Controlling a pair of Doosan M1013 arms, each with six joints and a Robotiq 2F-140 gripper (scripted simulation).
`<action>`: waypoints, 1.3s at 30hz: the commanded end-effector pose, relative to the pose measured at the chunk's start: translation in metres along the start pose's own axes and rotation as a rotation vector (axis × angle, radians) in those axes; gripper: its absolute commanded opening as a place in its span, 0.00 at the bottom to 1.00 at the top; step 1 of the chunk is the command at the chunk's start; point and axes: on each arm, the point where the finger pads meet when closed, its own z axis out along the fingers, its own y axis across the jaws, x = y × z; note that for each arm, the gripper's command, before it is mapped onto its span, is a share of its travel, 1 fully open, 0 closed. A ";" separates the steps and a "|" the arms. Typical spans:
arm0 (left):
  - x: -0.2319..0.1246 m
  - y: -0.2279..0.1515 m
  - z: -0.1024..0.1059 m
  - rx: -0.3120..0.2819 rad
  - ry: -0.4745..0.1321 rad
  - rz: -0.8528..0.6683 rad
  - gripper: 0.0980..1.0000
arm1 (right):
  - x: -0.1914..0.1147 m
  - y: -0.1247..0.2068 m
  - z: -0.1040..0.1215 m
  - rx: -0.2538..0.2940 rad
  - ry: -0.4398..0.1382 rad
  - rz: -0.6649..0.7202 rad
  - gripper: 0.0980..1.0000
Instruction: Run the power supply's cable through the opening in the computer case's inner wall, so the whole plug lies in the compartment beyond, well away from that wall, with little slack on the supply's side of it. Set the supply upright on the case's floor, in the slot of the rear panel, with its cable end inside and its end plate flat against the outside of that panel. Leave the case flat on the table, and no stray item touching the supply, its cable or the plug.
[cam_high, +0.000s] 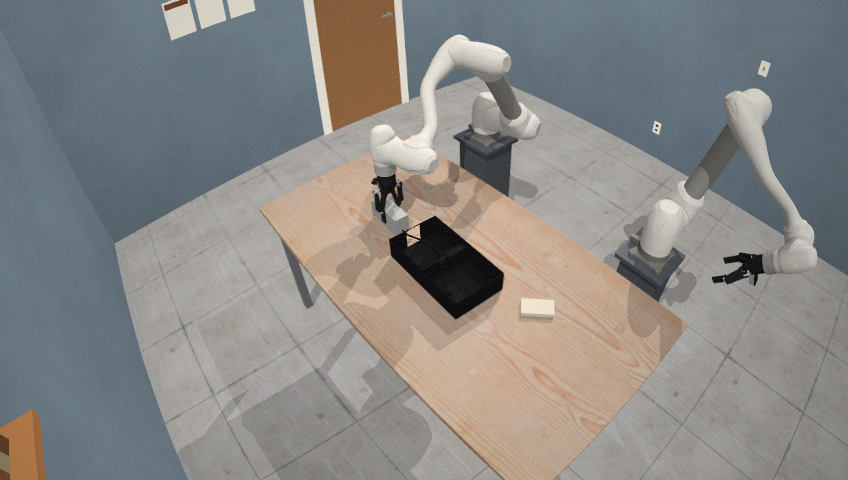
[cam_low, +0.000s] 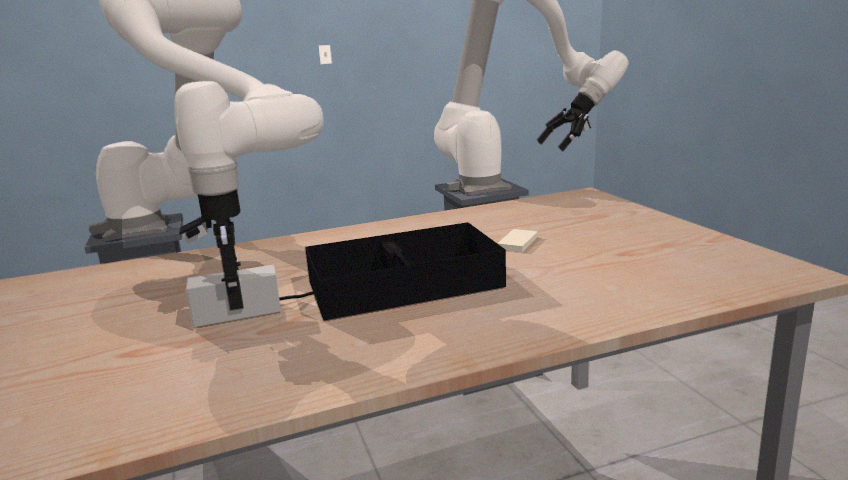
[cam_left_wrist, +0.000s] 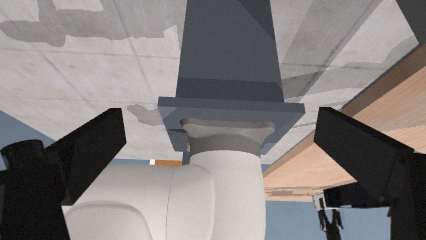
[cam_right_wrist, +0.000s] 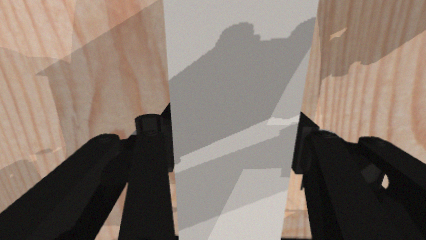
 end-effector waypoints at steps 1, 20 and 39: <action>0.000 0.000 0.000 0.000 0.001 0.000 1.00 | -0.005 0.000 -0.001 0.001 -0.001 0.000 0.00; 0.000 0.000 0.000 0.000 0.001 0.000 1.00 | -0.030 0.000 -0.001 0.001 -0.001 0.000 0.00; 0.000 0.000 0.000 0.000 0.001 0.000 1.00 | -0.056 0.000 -0.001 0.001 -0.001 0.000 0.00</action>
